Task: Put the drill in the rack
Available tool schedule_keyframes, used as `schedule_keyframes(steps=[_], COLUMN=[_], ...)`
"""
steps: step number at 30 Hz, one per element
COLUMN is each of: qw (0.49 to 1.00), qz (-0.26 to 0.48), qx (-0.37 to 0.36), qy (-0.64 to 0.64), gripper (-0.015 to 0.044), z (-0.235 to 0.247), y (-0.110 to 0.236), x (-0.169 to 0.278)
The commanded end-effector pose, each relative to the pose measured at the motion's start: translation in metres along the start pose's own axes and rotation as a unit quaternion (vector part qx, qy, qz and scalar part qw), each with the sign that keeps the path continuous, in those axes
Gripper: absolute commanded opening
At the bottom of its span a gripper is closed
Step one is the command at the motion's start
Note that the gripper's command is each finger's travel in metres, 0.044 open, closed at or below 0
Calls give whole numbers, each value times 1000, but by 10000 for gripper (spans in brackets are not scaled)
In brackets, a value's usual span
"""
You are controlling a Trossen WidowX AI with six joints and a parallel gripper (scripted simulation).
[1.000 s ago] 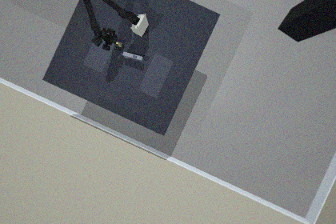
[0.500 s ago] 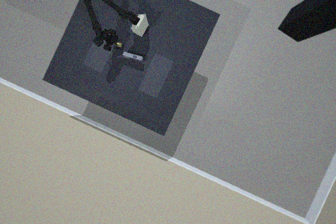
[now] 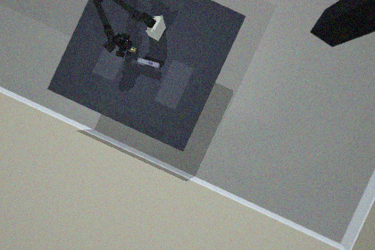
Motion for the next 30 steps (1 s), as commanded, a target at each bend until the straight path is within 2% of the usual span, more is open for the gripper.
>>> schedule_keyframes(steps=[1,19,30], qw=[1000,1000,1000], qz=[-5,-5,4], qx=[-1,-1,-1], qy=[5,5,-1], gripper=[0,0,289], z=[0,0,1], y=[-5,-11,-8], x=[-3,-9,-3])
Point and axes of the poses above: the point midway between the two fingers, 35 mm back from their tips, its own y axis back along the fingers, its own z axis across the jaws, x = y × z, the point moved 8 cm from there along y, back along the fingers, and after that the axes turned 14 degrees about y, right-handed, at the moved point
